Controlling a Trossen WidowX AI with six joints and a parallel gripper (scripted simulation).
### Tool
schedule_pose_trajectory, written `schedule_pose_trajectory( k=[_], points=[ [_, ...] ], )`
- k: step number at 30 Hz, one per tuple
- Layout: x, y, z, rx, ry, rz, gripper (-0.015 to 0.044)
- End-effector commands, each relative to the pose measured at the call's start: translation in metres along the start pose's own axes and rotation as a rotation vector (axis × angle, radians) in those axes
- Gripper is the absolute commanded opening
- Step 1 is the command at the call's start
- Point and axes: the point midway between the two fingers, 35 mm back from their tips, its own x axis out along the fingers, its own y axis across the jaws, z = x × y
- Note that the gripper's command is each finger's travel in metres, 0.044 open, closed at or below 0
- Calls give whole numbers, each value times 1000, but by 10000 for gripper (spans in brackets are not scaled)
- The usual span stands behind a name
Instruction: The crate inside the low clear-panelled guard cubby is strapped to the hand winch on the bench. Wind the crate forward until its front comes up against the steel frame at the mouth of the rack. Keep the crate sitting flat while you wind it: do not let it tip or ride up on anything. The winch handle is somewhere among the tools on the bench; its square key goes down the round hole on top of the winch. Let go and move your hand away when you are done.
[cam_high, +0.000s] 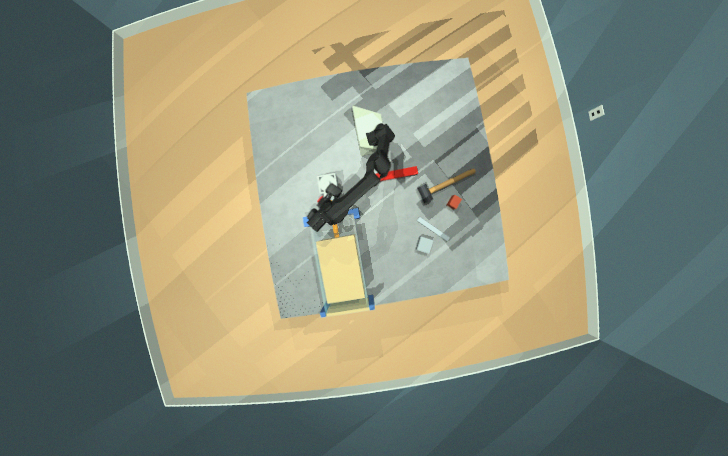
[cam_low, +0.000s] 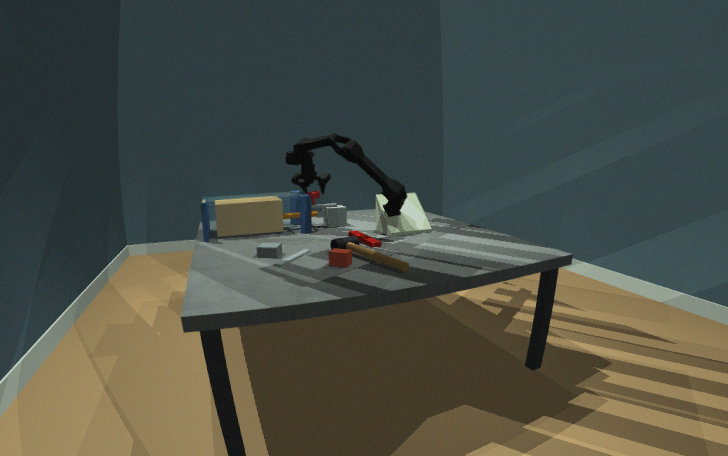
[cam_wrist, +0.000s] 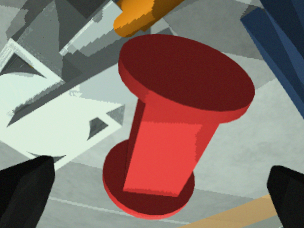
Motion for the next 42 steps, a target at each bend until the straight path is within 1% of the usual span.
schedule_pose_trajectory(
  k=[1, 13, 24, 31, 35, 42],
  points=[
    [6, 2, 4, 4, -6, 3, 440],
    [20, 3, 11, 3, -7, 3, 440],
    [18, 2, 9, -1, -1, 2, 151],
    [18, 2, 9, -1, -1, 2, 105],
    [18, 2, 9, -1, -1, 2, 0],
    [18, 2, 9, -1, -1, 2, 0]
  ],
)
